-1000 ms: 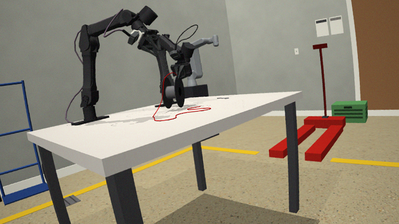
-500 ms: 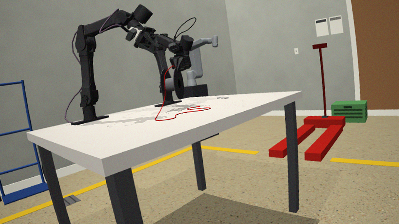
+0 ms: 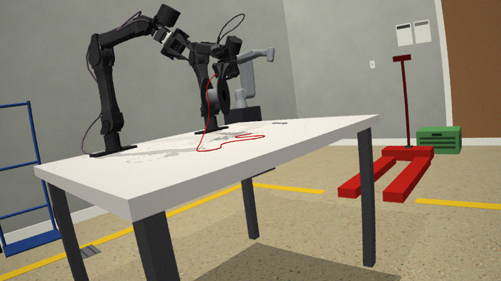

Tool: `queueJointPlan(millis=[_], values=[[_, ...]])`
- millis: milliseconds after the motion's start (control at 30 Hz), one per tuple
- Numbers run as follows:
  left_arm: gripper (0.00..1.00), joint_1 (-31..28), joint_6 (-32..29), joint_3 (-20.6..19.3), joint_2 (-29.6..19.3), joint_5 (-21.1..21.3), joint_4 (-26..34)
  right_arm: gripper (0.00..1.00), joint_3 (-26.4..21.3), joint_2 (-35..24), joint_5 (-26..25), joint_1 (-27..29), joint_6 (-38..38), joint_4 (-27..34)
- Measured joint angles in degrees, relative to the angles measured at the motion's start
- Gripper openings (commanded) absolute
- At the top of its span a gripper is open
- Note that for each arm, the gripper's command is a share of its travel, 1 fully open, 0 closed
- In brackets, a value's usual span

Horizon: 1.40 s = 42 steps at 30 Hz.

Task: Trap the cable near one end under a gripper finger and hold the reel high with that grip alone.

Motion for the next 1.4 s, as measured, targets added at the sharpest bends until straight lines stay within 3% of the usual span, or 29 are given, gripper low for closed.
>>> queueJointPlan(millis=[333, 933, 1400], values=[[0.00, 0.0, 0.0, 2.9, 0.0, 0.0, -3.4, 0.30, -7.7, -6.6, -2.1, -3.2, -18.1, 8.9], [0.00, 0.0, 0.0, 3.4, 0.0, 0.0, -4.1, 0.30, -20.6, -17.6, -6.8, -8.6, -49.3, 25.6], [0.00, 0.0, 0.0, 3.4, 0.0, 0.0, -4.1, 0.30, -27.8, -23.2, -10.4, -11.9, -67.4, 35.8]])
